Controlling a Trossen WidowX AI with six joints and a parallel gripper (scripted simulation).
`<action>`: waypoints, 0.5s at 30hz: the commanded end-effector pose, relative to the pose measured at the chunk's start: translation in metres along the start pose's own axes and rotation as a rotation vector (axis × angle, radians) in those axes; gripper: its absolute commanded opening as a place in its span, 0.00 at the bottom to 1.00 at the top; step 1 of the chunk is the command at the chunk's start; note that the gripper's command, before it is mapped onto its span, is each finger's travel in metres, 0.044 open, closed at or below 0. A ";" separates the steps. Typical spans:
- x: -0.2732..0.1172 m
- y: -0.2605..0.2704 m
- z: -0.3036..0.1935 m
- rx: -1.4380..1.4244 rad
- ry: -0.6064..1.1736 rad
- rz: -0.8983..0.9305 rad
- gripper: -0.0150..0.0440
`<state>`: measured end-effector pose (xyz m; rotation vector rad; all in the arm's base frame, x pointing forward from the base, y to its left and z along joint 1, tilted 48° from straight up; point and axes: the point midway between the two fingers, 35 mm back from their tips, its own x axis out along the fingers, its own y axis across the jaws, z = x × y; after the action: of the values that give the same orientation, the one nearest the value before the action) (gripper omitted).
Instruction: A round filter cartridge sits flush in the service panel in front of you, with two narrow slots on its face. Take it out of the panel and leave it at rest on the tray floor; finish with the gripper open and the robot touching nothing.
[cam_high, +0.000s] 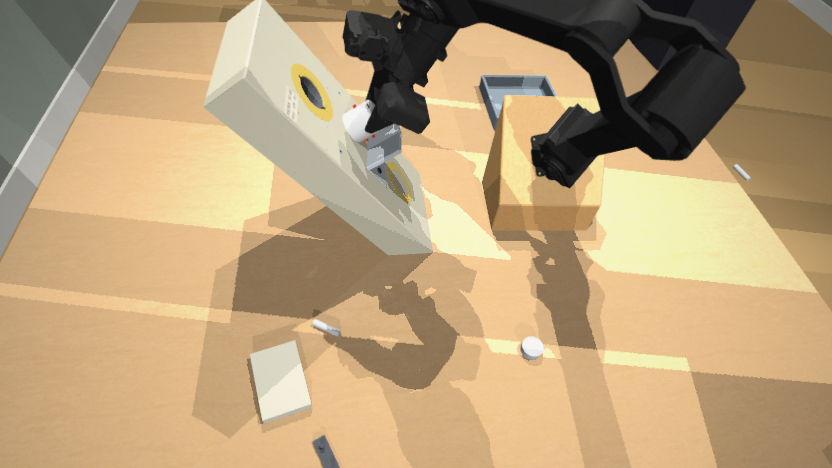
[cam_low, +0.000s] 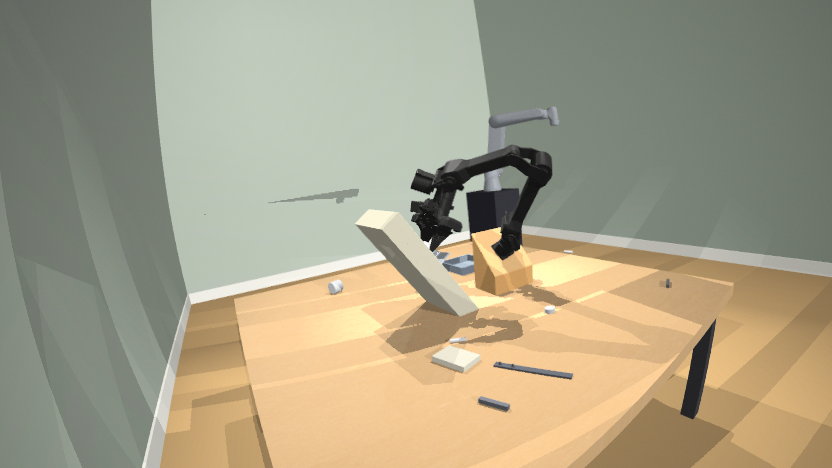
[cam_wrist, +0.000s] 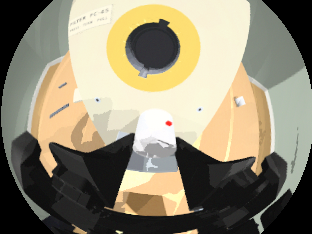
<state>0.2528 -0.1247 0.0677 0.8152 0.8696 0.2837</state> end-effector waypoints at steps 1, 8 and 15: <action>-0.006 0.000 0.011 -0.012 -0.013 0.000 0.25; -0.039 -0.004 0.014 -0.010 -0.009 -0.013 0.25; -0.077 -0.004 0.014 -0.010 -0.008 -0.010 0.25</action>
<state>0.2251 -0.1633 0.1017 0.8131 0.8703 0.2794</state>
